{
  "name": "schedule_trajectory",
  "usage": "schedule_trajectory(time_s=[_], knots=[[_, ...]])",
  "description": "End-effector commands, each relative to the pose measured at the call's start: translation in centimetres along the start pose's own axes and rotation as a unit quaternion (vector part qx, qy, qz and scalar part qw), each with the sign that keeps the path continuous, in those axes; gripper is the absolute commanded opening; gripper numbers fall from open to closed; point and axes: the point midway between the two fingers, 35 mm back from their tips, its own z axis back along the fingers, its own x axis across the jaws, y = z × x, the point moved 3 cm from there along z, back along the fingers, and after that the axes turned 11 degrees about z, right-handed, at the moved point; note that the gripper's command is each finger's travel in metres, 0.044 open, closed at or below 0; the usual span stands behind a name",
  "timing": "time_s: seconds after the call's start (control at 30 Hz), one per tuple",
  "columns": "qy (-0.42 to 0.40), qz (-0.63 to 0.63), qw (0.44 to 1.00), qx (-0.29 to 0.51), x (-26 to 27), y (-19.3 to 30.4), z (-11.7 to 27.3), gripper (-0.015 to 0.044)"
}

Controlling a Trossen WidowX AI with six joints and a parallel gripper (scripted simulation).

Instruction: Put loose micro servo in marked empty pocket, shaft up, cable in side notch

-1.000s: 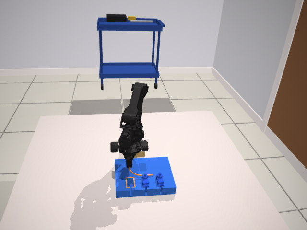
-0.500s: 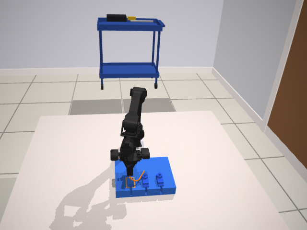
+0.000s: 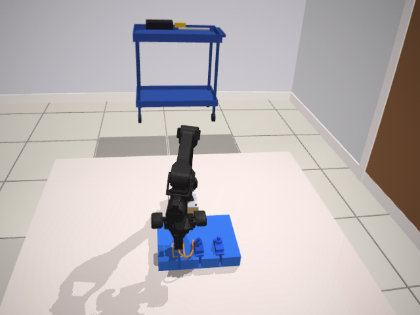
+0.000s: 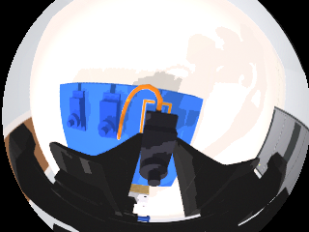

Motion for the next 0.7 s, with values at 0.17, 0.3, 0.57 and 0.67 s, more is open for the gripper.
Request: schedule_trajectory(time_s=[0.17, 0.3, 0.57, 0.67], knots=[[0.0, -0.003, 1.0, -0.002, 0.0, -0.2, -1.0, 0.0], [0.0, -0.003, 1.0, -0.002, 0.0, -0.2, -1.7, 0.0], [0.0, -0.003, 1.0, -0.002, 0.0, -0.2, -1.8, 0.0], [0.0, -0.003, 1.0, -0.002, 0.0, -0.2, -1.8, 0.0]])
